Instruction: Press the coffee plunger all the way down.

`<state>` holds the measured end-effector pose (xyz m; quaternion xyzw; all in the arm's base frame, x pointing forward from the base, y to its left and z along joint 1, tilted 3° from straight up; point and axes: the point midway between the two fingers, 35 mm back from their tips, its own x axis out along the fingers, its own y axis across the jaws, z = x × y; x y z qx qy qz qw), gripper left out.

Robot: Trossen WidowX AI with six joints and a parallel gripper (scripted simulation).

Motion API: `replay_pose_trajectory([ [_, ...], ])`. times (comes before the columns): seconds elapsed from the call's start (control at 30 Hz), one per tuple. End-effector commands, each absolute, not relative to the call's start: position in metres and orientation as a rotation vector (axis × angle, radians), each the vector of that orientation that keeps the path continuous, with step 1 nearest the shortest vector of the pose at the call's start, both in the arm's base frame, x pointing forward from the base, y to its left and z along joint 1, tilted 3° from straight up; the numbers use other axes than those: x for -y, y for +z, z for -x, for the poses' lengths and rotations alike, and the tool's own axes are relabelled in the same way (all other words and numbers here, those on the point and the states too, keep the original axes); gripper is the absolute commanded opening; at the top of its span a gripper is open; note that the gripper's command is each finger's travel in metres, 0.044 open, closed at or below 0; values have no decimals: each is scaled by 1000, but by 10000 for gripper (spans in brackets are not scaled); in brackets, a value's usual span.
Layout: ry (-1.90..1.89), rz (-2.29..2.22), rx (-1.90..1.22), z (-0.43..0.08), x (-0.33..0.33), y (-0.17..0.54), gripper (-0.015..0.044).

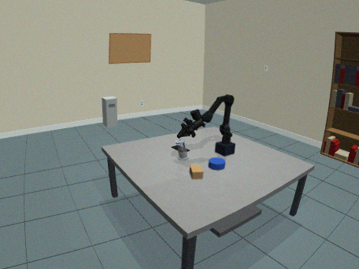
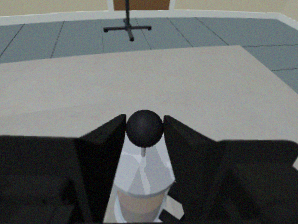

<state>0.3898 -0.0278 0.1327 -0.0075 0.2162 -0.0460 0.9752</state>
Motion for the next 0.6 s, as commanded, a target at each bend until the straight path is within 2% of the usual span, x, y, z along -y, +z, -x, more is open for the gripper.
replay_pose_trajectory([
  [0.0,-90,20,-473,-389,28,121,121],
  [0.57,-90,20,-473,-392,28,122,121],
])
